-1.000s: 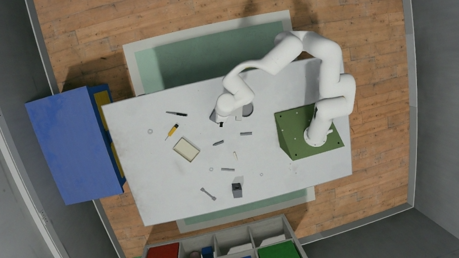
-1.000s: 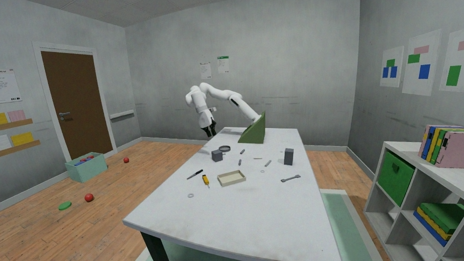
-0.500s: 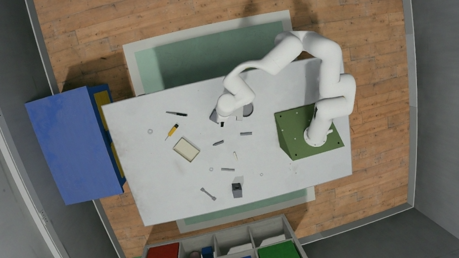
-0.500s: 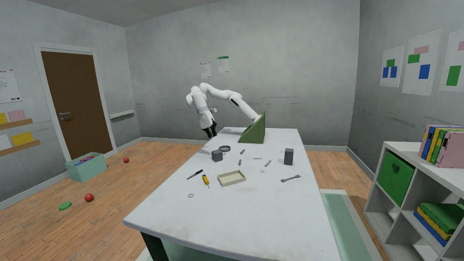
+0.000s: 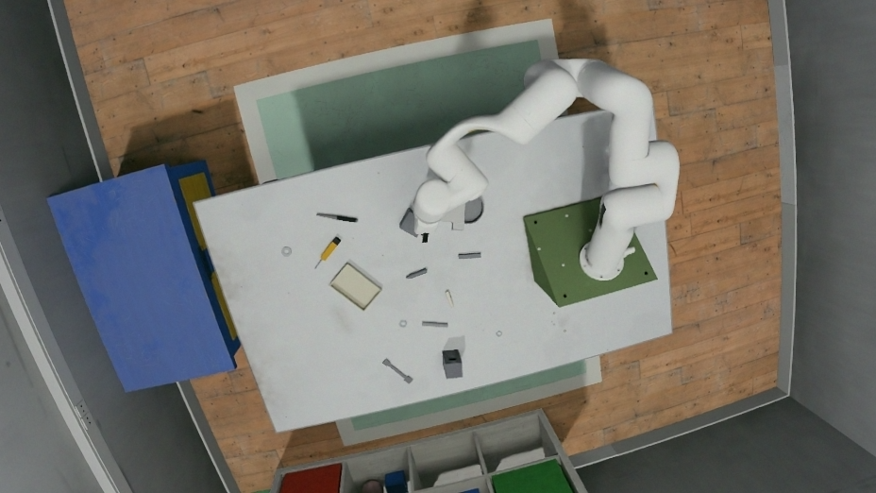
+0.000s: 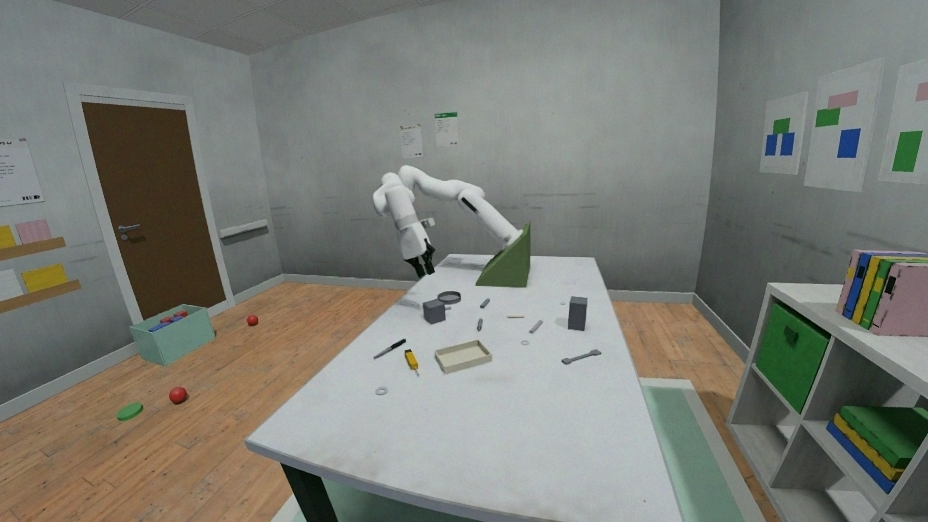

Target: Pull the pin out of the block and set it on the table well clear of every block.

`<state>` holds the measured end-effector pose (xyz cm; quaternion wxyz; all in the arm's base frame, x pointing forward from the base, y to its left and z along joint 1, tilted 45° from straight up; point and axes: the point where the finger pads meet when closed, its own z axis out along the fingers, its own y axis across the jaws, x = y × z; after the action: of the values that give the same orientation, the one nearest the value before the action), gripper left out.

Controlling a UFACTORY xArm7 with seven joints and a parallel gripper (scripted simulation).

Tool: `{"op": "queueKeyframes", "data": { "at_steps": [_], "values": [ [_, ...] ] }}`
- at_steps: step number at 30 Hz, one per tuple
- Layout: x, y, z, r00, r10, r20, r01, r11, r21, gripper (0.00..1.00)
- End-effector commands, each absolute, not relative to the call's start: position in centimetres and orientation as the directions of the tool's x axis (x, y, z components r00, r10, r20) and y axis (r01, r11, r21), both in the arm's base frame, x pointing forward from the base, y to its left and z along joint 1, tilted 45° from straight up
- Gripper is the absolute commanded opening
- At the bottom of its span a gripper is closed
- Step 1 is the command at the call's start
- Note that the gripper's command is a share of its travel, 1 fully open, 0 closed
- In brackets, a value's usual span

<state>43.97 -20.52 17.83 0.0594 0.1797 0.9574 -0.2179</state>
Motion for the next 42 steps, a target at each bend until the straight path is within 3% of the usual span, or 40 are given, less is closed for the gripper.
{"op": "queueKeyframes", "data": {
  "at_steps": [1, 42],
  "values": [
    [44.11, -20.37, 17.88, -0.93, 0.312, -0.196, 0.366, 0.842, -0.396, 0.43],
    [43.91, -20.62, 17.27, -0.931, 0.308, -0.197, 0.363, 0.841, -0.401, 0.43]
  ]
}}
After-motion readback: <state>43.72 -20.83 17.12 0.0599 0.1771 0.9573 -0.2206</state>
